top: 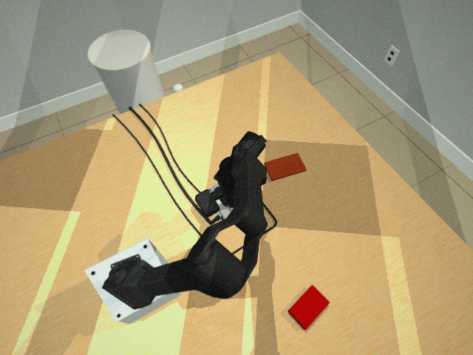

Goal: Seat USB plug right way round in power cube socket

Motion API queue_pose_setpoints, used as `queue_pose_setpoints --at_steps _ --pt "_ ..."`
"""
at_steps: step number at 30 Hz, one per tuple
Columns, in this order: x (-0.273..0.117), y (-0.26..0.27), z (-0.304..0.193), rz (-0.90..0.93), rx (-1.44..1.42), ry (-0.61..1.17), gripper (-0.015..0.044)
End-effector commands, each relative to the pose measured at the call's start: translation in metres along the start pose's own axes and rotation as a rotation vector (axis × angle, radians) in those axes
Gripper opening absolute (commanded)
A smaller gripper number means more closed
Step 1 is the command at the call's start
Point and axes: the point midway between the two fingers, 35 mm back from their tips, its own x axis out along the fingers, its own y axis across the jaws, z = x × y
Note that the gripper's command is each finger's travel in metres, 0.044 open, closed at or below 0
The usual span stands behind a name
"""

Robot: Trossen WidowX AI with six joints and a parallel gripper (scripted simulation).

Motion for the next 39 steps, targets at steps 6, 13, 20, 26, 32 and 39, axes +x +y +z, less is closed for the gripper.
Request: queue_pose_setpoints --at_steps 6,13,20,26,32,39 --pt "0.0021 0.0004 0.0019 -0.001 0.001 -0.005 0.0000" --pt "0.0021 0.0004 0.0019 -0.001 0.001 -0.005 0.0000" --pt "0.0021 0.0004 0.0019 -0.001 0.001 -0.005 0.0000" --pt "0.0001 0.0002 -0.0002 0.001 0.000 0.001 0.0095" --pt "0.0001 0.0002 -0.0002 0.001 0.000 0.001 0.0095" --pt "0.0001 0.0002 -0.0002 0.001 0.000 0.001 0.0095"
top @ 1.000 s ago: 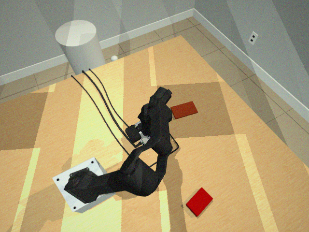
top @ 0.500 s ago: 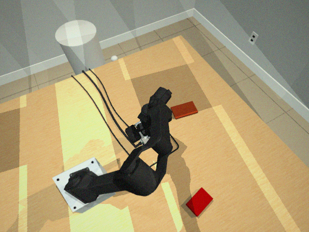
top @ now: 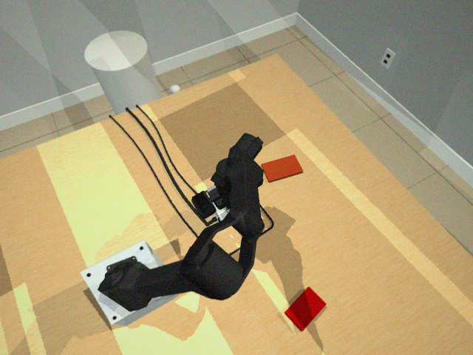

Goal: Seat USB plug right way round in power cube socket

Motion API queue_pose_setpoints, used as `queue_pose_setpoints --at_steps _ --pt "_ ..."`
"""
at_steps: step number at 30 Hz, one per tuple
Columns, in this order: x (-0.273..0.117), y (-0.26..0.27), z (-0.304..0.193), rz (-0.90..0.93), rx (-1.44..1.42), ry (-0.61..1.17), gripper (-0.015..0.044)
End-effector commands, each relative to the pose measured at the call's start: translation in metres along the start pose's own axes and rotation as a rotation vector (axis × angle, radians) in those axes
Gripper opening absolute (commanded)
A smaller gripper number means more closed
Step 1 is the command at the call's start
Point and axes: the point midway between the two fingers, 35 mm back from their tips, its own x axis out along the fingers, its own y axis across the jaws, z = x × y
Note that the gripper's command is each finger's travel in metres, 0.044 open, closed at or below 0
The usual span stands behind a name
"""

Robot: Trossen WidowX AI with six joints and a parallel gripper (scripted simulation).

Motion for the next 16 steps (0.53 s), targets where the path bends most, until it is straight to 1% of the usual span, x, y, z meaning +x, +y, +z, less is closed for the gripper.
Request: queue_pose_setpoints --at_steps 1,16 --pt "0.000 0.000 0.000 0.001 0.000 0.000 0.0095" --pt "-0.013 0.000 -0.001 0.000 0.000 0.001 0.0095"
